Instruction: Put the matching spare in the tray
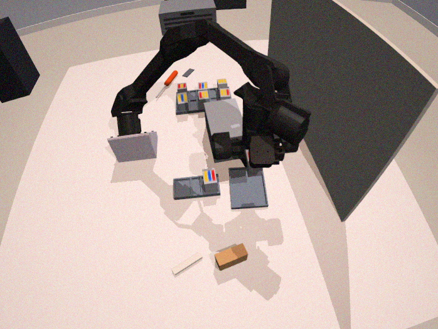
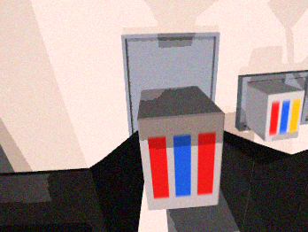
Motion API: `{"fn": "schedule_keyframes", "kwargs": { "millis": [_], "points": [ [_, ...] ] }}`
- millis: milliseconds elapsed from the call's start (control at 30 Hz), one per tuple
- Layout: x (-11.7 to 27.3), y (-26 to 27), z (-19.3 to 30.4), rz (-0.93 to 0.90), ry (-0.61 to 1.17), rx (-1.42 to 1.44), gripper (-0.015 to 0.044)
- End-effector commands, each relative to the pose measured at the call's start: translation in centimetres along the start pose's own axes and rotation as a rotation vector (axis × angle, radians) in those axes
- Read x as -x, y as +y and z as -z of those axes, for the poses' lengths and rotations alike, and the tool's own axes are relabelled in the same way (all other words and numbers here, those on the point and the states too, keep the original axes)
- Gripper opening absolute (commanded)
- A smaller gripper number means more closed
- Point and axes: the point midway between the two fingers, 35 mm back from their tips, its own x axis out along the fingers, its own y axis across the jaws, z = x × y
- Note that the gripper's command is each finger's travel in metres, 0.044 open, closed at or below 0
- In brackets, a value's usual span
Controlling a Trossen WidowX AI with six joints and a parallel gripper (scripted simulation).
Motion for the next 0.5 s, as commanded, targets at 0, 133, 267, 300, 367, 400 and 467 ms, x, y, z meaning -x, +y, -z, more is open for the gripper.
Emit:
{"fn": "schedule_keyframes", "kwargs": {
  "millis": [0, 133, 267, 300, 367, 400, 467],
  "points": [
    [-0.4, 0.0, 0.0, -0.002, 0.006, -0.004, 0.0000],
    [-0.7, 0.0, 0.0, -0.001, 0.007, -0.003, 0.0000],
    [-1.1, 0.0, 0.0, -0.001, 0.007, -0.003, 0.0000],
    [-1.1, 0.0, 0.0, -0.001, 0.007, -0.003, 0.0000],
    [-1.3, 0.0, 0.0, -0.001, 0.008, -0.003, 0.0000],
    [-1.4, 0.0, 0.0, 0.000, 0.008, -0.003, 0.0000],
    [-1.5, 0.0, 0.0, 0.000, 0.008, -0.002, 0.0000]
  ]
}}
